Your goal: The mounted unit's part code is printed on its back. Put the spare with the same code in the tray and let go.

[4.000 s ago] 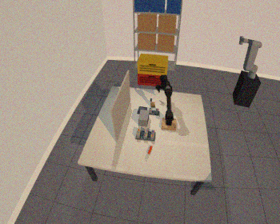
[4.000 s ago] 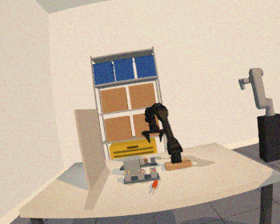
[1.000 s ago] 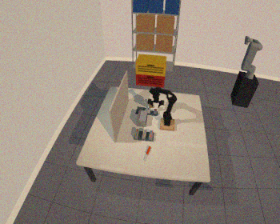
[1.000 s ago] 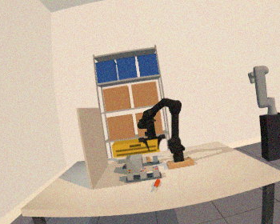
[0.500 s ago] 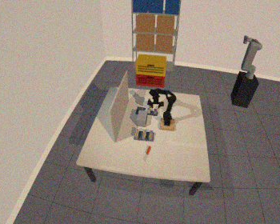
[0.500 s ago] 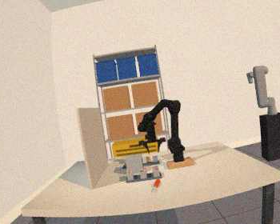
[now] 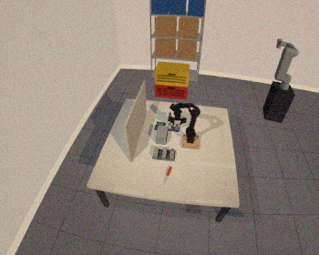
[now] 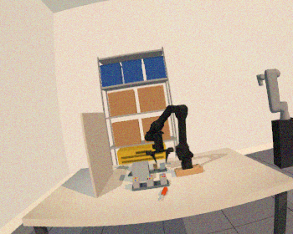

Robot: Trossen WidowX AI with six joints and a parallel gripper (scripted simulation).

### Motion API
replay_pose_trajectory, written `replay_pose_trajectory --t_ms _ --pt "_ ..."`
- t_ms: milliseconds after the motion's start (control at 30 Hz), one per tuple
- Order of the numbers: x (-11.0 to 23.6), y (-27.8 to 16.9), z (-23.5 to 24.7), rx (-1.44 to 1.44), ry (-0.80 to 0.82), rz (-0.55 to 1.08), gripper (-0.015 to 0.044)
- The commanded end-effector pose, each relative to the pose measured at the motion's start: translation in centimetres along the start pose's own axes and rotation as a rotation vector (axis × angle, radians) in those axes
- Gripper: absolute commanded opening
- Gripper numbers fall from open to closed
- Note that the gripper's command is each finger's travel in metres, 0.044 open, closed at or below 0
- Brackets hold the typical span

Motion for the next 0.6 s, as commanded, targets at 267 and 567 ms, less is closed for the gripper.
replay_pose_trajectory --t_ms 267,567 --pt "-2.1 -0.3 -0.2 0.001 -0.001 0.008 0.03" --pt "-3.3 -0.5 -0.3 0.001 -0.001 0.008 0.03"
Point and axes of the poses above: the point midway between the two fingers, 35 mm back from their tips, its own x axis back along the fingers, its own z axis across the jaws, y = z × x, the point moved 5 cm from there along x, back along the fingers, and after that the axes turned 5 degrees about x, right-handed, at the moved point
